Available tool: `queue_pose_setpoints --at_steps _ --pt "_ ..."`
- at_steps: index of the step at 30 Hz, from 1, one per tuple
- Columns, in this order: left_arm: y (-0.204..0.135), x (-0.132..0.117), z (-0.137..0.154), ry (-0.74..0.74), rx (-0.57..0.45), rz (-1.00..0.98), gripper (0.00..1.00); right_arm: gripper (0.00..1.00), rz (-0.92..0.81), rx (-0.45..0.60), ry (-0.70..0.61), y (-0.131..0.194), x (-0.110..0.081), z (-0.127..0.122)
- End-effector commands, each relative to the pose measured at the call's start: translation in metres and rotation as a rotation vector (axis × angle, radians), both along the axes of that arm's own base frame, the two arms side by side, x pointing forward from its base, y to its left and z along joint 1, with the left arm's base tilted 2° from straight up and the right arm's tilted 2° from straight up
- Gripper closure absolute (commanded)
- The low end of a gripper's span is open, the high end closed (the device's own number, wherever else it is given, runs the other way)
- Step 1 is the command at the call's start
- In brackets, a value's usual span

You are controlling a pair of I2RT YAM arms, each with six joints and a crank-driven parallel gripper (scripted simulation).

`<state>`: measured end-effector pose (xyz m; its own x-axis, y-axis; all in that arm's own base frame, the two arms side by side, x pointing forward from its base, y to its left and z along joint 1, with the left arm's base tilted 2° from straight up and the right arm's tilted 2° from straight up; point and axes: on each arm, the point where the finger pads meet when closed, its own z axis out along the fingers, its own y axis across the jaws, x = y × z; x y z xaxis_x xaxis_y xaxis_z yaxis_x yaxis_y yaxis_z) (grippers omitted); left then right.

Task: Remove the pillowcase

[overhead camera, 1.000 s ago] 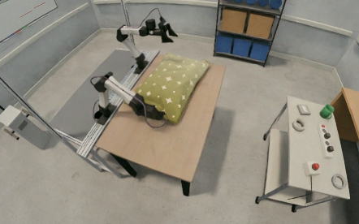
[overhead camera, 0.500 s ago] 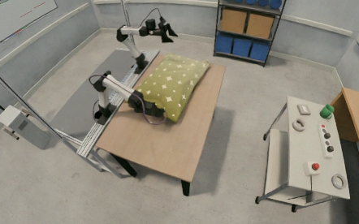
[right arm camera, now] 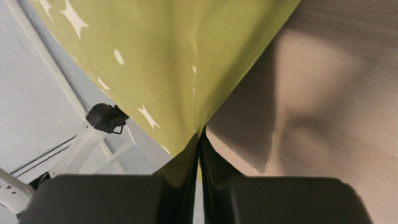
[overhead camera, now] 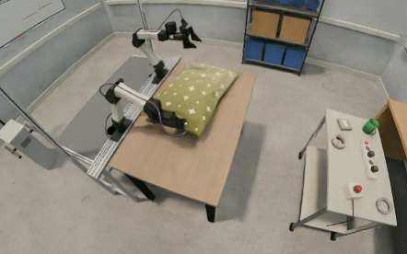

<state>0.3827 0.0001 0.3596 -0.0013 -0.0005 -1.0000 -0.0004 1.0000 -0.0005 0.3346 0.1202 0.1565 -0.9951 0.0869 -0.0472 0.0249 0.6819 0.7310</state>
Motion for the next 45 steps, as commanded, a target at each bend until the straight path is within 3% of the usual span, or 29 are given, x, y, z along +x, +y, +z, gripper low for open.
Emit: queue_pose_setpoints --at_steps 1,11,27,40,45 --pt "0.002 -0.002 0.016 -0.031 0.007 0.012 0.00 0.99 -0.015 0.006 -0.074 -0.008 0.000 0.038" --pt "0.002 -0.002 0.016 -0.031 0.007 0.012 0.00 0.99 -0.016 0.006 -0.074 -0.009 -0.003 0.064" --pt "0.002 -0.002 0.016 -0.031 0.007 0.012 0.00 0.99 -0.025 0.011 0.001 -0.009 0.004 0.049" --pt "0.002 -0.002 0.016 -0.031 0.007 0.012 0.00 0.99 -0.028 0.012 -0.007 -0.009 0.002 0.053" --pt "0.002 -0.002 0.016 -0.031 0.007 0.012 0.00 0.99 -0.017 0.012 -0.003 -0.021 0.002 0.047"
